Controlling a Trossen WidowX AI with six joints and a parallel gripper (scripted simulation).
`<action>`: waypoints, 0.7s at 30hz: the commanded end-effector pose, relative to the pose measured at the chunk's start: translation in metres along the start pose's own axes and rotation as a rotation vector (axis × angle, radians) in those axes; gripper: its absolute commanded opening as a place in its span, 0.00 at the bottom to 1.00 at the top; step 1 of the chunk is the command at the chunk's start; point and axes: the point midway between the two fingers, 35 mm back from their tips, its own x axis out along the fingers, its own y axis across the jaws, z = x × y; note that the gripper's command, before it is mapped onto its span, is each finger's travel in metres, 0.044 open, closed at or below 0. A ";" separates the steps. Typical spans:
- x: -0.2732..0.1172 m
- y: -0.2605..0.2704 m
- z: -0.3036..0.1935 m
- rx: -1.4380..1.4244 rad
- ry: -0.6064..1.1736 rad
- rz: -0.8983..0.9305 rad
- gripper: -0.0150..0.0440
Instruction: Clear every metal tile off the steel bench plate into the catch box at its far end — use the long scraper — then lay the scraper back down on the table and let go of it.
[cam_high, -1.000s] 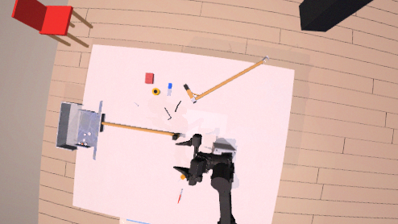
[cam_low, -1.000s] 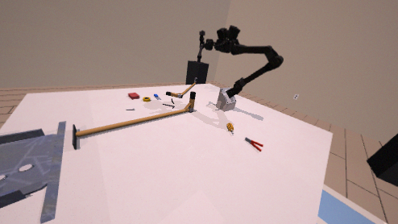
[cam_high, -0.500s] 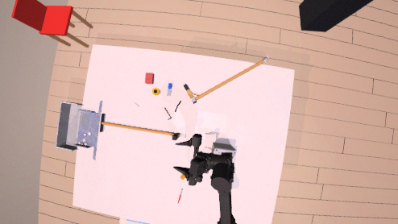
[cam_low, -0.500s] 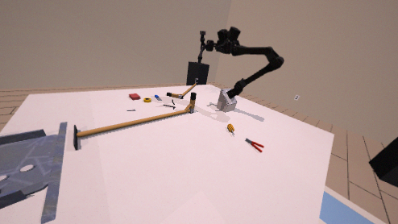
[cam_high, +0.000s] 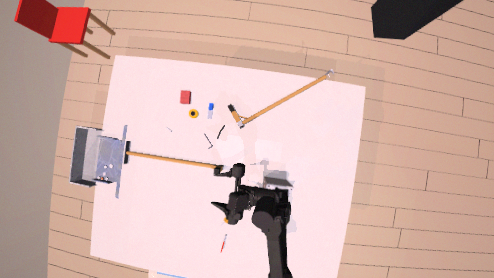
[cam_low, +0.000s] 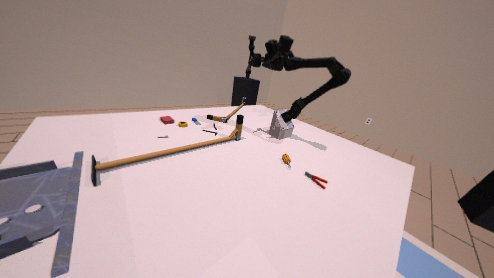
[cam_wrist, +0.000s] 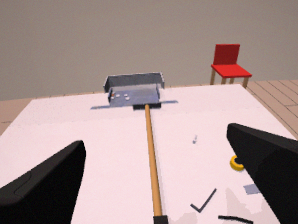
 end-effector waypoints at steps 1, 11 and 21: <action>0.016 -0.005 -0.020 0.022 0.047 -0.007 1.00; 0.049 -0.011 -0.065 0.046 0.171 -0.021 1.00; 0.075 -0.013 -0.116 0.053 0.318 -0.036 1.00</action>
